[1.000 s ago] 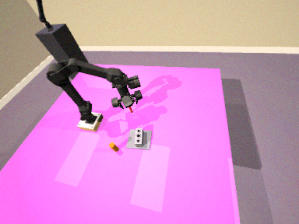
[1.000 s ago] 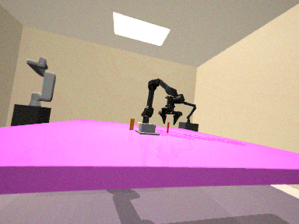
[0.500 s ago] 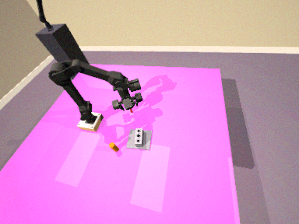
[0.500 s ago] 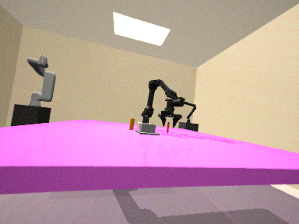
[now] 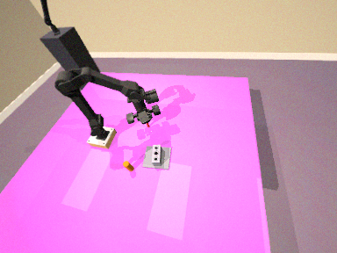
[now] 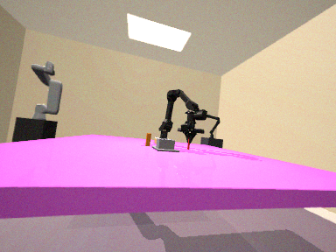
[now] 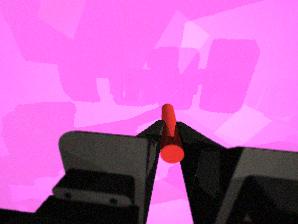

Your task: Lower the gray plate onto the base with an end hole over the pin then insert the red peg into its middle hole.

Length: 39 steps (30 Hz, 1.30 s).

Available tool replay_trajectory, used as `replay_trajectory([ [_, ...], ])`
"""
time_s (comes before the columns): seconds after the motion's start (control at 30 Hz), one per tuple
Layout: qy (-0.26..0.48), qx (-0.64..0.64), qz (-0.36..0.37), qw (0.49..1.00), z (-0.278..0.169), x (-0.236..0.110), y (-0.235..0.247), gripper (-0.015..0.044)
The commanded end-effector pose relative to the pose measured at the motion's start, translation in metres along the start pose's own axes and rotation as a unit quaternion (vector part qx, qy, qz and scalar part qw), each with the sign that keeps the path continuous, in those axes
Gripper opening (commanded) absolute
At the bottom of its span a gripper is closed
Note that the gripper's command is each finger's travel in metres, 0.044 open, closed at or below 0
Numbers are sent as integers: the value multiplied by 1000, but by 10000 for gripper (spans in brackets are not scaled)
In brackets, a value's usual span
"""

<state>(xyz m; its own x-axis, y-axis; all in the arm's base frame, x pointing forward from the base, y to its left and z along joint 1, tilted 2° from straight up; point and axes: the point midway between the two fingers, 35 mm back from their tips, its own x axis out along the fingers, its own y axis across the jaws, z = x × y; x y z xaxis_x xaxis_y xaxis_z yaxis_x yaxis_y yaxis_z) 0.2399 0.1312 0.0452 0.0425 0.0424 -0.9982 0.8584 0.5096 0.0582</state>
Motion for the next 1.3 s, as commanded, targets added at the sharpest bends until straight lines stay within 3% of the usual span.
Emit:
replay_trajectory([
  [0.0,-3,3,-1,1000,1,1,-1,0],
  [0.57,-3,3,-1,1000,1,-2,0,0],
  [1.27,-3,3,-1,1000,0,-65,7,0],
])
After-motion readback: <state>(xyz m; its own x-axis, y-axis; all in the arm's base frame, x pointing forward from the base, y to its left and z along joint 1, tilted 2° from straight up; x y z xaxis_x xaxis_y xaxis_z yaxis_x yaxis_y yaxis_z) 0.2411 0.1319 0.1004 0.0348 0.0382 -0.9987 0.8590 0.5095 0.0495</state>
